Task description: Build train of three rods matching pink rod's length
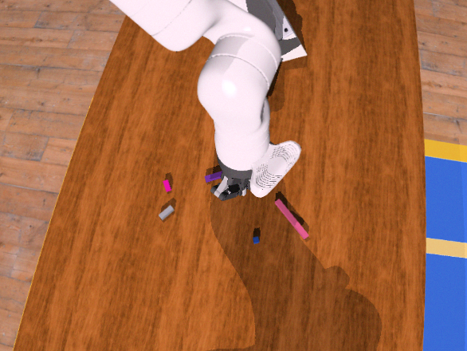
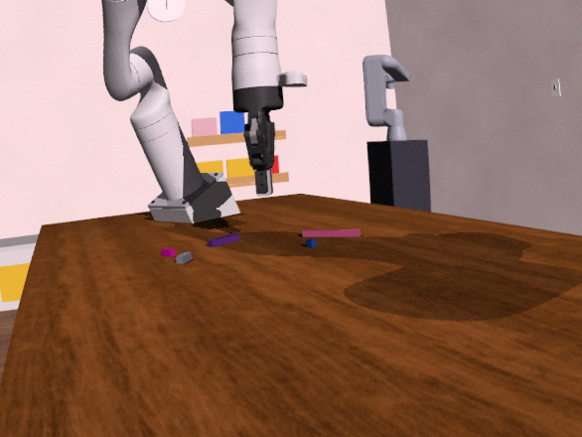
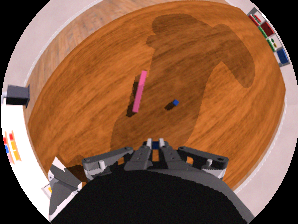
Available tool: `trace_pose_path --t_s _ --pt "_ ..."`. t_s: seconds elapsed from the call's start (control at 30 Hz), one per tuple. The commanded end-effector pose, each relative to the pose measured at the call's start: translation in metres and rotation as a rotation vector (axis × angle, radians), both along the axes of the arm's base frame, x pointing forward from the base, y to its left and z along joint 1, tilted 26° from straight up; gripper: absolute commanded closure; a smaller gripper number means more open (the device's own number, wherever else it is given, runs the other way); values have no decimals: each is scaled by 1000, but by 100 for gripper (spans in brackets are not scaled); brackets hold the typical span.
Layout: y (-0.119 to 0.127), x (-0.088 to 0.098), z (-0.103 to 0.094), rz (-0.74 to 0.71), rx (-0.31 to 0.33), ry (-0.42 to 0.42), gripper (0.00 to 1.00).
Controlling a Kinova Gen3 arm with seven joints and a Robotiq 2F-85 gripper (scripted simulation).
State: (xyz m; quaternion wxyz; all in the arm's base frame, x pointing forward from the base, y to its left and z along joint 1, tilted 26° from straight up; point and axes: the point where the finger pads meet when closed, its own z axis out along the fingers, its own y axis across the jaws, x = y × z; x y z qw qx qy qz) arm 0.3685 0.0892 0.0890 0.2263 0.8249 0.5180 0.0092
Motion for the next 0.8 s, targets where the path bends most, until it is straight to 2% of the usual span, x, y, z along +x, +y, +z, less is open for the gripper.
trace_pose_path --t_s 0.0,0.37,0.77 --pt "-5 0 -11 -1 -6 10 95" --pt "-19 10 -47 -1 -6 10 95" --pt "-22 11 -52 -1 -6 10 95"
